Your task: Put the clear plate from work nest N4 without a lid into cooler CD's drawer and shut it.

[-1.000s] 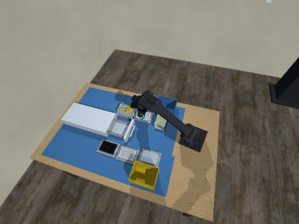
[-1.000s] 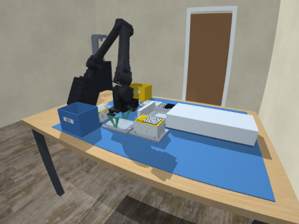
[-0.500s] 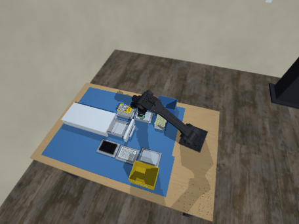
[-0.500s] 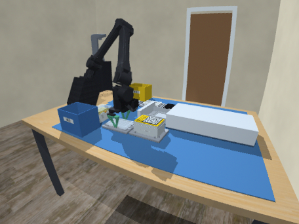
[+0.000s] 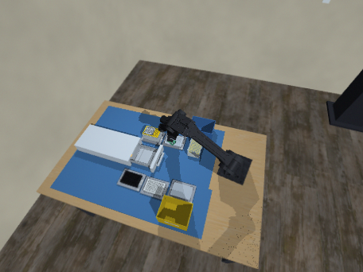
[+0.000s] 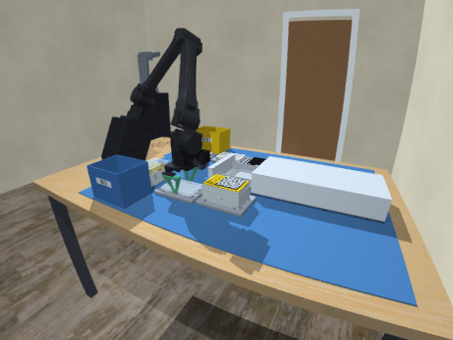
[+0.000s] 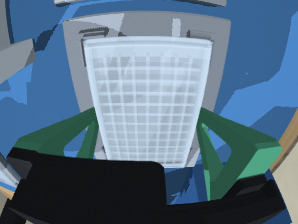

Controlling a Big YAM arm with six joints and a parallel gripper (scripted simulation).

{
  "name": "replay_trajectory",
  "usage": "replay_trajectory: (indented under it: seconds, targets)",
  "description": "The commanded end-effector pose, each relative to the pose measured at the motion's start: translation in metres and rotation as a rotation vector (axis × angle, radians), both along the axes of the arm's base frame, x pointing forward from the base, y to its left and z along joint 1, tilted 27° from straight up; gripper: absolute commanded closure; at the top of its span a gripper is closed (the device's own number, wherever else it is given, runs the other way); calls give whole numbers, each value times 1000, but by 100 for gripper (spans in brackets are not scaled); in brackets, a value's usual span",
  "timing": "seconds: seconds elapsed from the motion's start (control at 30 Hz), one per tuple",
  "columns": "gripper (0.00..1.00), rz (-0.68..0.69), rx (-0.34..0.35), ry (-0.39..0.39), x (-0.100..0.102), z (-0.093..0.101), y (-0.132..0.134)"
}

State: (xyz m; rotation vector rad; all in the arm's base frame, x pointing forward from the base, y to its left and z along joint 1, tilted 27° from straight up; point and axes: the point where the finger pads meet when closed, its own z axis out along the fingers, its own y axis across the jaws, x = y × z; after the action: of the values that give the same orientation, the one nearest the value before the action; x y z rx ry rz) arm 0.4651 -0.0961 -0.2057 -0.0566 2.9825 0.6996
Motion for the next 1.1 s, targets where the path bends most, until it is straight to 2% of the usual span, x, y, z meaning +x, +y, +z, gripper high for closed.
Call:
replay_trajectory:
  seconds: [0.0,0.87,1.07]
  targets:
    - [100,3,-10,-10,3,1,1]
    - [100,3,-10,-10,3,1,1]
    - [100,0,-13,-18,5,10,-4]
